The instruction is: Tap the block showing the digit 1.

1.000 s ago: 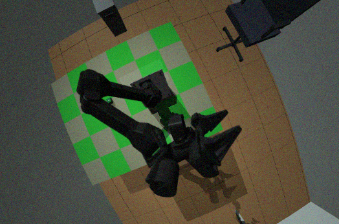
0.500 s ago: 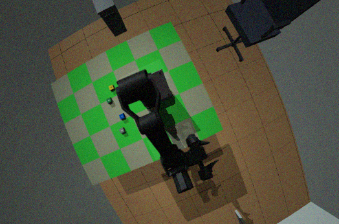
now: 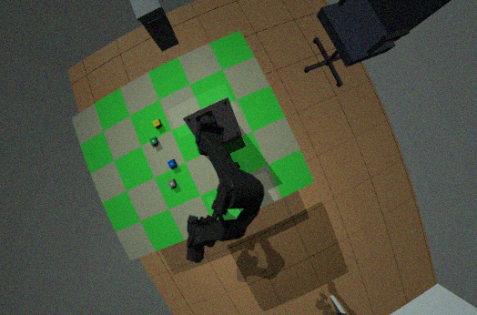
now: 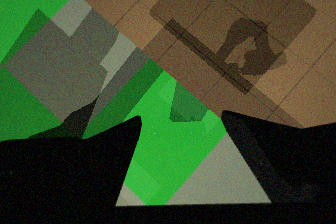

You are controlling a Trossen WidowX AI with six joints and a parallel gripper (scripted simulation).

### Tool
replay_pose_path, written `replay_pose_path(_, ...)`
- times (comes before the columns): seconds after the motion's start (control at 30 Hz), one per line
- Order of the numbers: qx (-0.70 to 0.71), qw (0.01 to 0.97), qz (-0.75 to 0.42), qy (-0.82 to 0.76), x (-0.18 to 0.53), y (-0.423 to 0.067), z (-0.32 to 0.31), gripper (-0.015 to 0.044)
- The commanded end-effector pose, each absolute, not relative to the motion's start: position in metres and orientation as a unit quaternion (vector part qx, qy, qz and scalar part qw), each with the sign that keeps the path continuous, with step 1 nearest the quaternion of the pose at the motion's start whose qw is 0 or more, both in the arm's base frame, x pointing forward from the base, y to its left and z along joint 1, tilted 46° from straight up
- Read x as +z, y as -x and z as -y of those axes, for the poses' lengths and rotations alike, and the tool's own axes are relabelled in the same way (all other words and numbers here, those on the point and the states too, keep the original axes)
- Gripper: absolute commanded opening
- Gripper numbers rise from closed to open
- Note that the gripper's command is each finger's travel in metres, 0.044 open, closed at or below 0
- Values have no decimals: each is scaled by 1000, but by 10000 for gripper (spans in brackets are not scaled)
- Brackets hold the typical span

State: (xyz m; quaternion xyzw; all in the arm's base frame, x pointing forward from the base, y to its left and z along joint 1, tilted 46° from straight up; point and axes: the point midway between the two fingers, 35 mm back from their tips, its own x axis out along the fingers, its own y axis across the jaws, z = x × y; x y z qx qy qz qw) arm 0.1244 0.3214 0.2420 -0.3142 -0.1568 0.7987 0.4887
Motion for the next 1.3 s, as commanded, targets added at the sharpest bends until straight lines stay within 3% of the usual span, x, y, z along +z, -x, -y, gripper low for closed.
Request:
replay_pose_path(0.0,772,553,39,310,204,-188,-306,400)
replay_pose_path(0.27,670,668,-220,238,110,-300,-217,400)
replay_pose_path(0.5,543,720,-418,109,26,-342,-101,400)
replay_pose_path(0.7,420,718,-553,-46,-42,-327,1,400)
replay_pose_path(0.9,304,673,-638,-221,-99,-272,78,400)
replay_pose_path(1.27,281,657,-649,-260,-110,-257,90,400)
